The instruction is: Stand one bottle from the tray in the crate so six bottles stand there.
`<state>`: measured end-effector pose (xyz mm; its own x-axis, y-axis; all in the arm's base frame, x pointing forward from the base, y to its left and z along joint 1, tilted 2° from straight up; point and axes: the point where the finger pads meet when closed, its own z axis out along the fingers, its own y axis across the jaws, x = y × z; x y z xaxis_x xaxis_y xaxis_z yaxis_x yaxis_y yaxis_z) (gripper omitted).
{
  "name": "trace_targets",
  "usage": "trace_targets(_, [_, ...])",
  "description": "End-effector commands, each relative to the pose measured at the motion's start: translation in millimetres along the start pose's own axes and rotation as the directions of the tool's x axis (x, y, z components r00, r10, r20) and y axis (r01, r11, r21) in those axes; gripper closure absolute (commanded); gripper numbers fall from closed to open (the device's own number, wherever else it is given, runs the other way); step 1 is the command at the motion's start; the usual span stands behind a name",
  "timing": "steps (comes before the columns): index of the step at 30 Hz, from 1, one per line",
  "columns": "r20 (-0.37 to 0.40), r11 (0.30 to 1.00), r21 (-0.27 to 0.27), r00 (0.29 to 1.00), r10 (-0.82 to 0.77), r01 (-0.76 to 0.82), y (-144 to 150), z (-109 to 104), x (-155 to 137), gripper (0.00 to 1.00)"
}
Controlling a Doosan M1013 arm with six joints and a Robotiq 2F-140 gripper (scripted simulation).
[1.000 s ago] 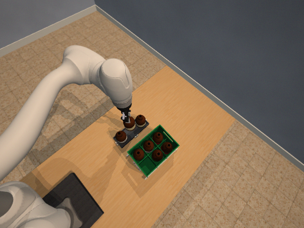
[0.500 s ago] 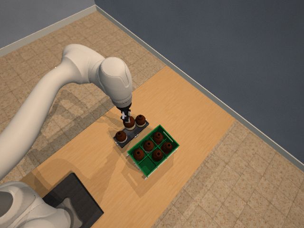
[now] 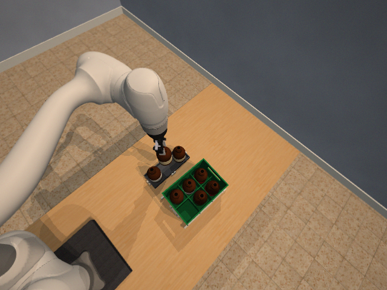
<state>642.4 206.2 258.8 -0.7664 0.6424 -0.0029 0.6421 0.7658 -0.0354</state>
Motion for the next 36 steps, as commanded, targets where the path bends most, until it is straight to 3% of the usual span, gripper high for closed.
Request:
trace_targets(1, [0.000, 1.000, 0.000, 1.000, 0.000, 0.000, 0, -4, 0, 1.00])
trace_targets(36, [0.000, 1.000, 0.000, 1.000, 0.000, 0.000, 0, -20, 0, 1.00])
